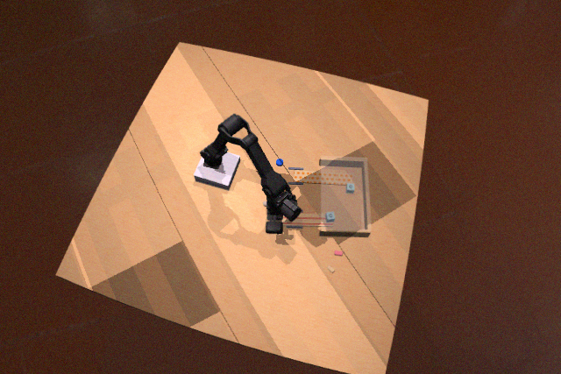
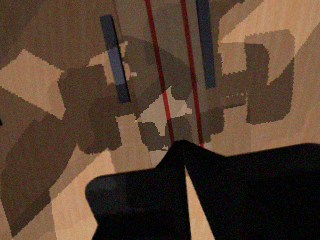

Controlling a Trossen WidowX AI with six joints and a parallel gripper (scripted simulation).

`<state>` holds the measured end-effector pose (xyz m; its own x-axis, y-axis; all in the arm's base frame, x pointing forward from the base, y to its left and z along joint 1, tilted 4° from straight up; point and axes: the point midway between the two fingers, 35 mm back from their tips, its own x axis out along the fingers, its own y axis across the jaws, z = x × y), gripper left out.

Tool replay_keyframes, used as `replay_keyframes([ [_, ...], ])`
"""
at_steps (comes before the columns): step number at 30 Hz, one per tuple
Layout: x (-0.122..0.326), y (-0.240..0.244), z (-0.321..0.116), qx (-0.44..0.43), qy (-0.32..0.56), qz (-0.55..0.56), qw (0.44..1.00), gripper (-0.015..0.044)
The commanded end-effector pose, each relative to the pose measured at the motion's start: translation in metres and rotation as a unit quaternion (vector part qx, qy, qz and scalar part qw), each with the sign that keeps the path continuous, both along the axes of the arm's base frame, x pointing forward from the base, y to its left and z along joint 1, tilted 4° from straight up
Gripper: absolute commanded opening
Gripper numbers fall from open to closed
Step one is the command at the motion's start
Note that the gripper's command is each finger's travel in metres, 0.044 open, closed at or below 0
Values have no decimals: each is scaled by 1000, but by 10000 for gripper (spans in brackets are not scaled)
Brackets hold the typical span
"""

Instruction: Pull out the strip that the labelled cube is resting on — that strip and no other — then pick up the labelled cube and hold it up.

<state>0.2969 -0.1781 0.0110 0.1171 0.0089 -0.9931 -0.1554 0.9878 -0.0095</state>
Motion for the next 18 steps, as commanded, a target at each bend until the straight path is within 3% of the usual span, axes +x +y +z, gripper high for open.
replay_keyframes([
  [1,-15,0,-9,6,16,-2,1000,0],
  [18,-38,-3,-12,6,17,-2,1000,0],
])
